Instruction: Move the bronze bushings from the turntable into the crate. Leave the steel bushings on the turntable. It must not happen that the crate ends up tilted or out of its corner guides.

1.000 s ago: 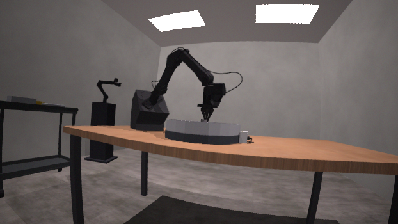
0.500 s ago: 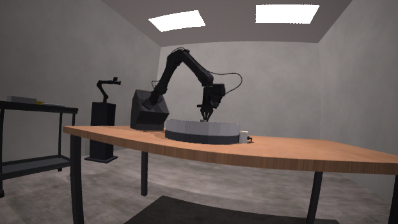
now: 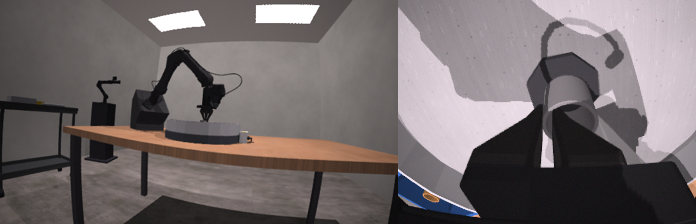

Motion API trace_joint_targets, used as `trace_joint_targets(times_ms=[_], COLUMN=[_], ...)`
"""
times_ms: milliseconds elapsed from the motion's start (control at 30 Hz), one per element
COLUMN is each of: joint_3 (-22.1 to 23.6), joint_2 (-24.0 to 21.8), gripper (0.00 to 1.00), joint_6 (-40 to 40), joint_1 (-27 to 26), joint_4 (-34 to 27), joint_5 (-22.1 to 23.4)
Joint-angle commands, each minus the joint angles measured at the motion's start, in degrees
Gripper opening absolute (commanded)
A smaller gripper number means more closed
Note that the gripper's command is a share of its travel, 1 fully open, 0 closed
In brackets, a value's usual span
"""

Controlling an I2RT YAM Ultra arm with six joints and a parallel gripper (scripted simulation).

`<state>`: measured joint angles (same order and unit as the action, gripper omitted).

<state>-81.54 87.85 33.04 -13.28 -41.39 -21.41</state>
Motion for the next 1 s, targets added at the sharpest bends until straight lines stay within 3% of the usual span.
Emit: trace_joint_targets(times_ms=[0, 833, 967], joint_3=[-1.1, -1.2, -1.9], joint_2=[-1.8, -1.8, -0.2], gripper=[0.0, 0.0, 0.0], joint_6=[-0.3, -0.3, -0.2], joint_1=[0.9, 0.9, 1.0], joint_4=[0.9, 0.8, -0.1], joint_5=[0.2, 0.1, 0.0])
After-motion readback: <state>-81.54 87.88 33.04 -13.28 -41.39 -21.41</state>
